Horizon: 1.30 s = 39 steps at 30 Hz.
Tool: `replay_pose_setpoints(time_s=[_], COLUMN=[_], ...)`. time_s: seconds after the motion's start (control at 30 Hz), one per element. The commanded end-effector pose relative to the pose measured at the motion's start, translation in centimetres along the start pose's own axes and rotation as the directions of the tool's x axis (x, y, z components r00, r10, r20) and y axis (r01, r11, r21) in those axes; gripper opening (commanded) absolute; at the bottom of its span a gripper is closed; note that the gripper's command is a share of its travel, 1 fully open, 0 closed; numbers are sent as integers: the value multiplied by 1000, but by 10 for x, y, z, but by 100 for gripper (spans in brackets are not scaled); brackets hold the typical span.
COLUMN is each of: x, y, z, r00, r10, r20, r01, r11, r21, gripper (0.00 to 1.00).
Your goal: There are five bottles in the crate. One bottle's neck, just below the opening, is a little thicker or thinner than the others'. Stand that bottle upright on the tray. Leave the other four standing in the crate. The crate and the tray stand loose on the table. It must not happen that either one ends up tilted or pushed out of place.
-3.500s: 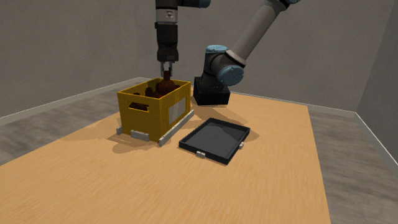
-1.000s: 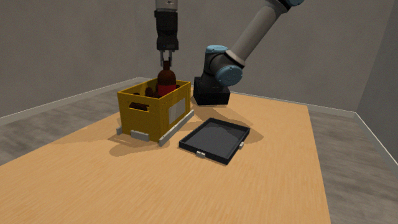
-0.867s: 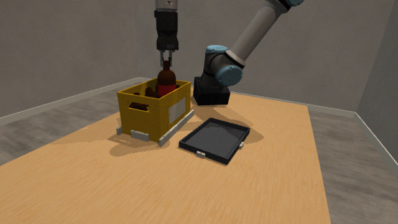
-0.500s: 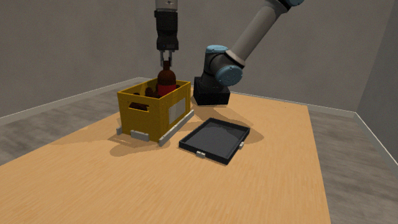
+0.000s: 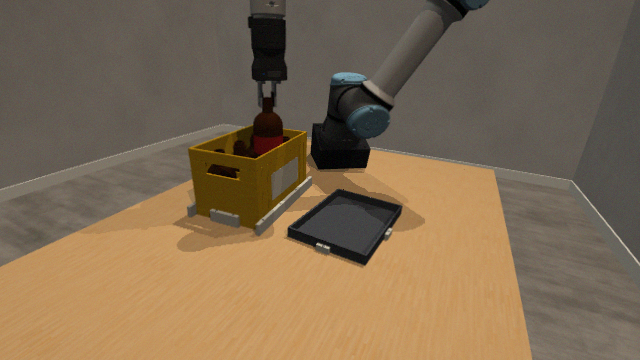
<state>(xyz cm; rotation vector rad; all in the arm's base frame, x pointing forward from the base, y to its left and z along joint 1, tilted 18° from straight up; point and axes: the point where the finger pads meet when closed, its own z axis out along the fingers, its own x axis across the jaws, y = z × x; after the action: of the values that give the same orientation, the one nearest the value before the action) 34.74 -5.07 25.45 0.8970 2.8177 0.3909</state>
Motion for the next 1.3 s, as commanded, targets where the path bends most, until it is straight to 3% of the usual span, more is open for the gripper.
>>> replay_pose_setpoints(time_s=[0.0, 1.27], x=[0, 0], y=[0, 0], z=[-1, -35], r00=[1000, 1000], r10=[0, 0], r20=[1, 1], r01=[0, 0], r11=[1000, 1000], r21=[0, 0], gripper=[0, 0])
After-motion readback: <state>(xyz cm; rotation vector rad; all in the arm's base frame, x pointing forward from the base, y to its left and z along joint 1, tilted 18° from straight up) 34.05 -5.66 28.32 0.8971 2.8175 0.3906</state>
